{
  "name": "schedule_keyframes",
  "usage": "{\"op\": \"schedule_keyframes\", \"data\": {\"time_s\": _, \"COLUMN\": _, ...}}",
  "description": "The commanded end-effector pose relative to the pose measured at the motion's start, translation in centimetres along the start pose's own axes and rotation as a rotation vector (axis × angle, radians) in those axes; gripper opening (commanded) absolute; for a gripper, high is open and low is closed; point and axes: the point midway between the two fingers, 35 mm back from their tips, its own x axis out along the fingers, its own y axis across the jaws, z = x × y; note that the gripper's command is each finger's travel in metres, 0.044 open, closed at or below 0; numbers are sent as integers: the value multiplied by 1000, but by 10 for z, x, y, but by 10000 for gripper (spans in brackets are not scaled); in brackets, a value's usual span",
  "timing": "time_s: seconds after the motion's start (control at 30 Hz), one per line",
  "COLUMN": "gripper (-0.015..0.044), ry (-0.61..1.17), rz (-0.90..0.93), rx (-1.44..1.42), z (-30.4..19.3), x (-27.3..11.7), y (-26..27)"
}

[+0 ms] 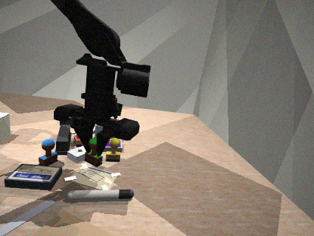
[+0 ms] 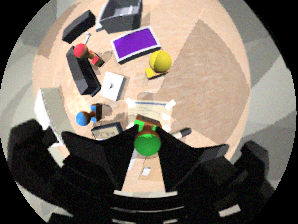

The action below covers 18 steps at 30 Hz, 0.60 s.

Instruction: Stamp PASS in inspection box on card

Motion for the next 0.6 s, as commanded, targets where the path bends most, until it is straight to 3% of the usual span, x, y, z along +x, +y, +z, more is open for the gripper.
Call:
{"op": "schedule_keyframes", "data": {"time_s": 0.0, "gripper": 0, "ry": -5, "rz": -17, "rx": -1, "z": 1, "x": -13, "y": -2}}
{"op": "schedule_keyframes", "data": {"time_s": 0.57, "gripper": 0, "ry": -5, "rz": -17, "rx": -1, "z": 0, "x": -32, "y": -1}}
